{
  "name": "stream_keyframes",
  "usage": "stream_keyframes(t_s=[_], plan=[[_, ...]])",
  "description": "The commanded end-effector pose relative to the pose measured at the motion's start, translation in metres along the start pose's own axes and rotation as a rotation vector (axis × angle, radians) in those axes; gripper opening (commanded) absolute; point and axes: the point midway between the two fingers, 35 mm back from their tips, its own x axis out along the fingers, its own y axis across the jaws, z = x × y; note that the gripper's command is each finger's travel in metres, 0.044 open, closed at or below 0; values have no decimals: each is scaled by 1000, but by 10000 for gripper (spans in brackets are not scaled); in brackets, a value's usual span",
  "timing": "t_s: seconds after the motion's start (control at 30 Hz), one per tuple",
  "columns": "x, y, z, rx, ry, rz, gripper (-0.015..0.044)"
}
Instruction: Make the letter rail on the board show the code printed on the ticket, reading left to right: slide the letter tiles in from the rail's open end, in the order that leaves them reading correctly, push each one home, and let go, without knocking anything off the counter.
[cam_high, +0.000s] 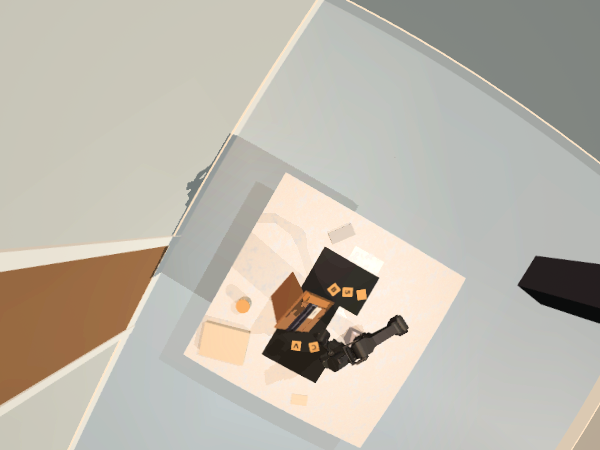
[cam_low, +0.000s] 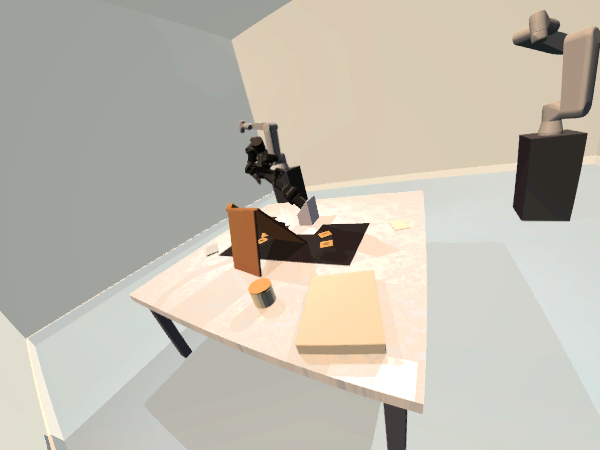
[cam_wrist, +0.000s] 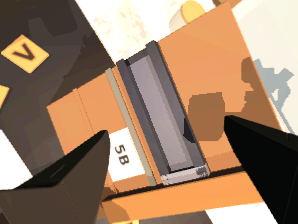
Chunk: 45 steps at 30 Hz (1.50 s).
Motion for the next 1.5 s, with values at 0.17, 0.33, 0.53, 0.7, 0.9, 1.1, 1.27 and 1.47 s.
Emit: stream_keyframes(t_s=[0.17,0.33,0.53,0.7,0.9,1.1,1.27,1.47], plan=[[8,-18,-18,444,-19,-5,340],[13,-28,-30,717,-25,-11,340],[19,-41,-47,1060,-37,-23,340],[24,-52,-64,1373,-52,-39,340],[28,-65,-86,1746,-79,-61,340],[31,-76,-108,2101,-119,-85,340],[33,-85,-128,2393,-166,-107,340],[33,-93,-151,2702,-233,-133,340]])
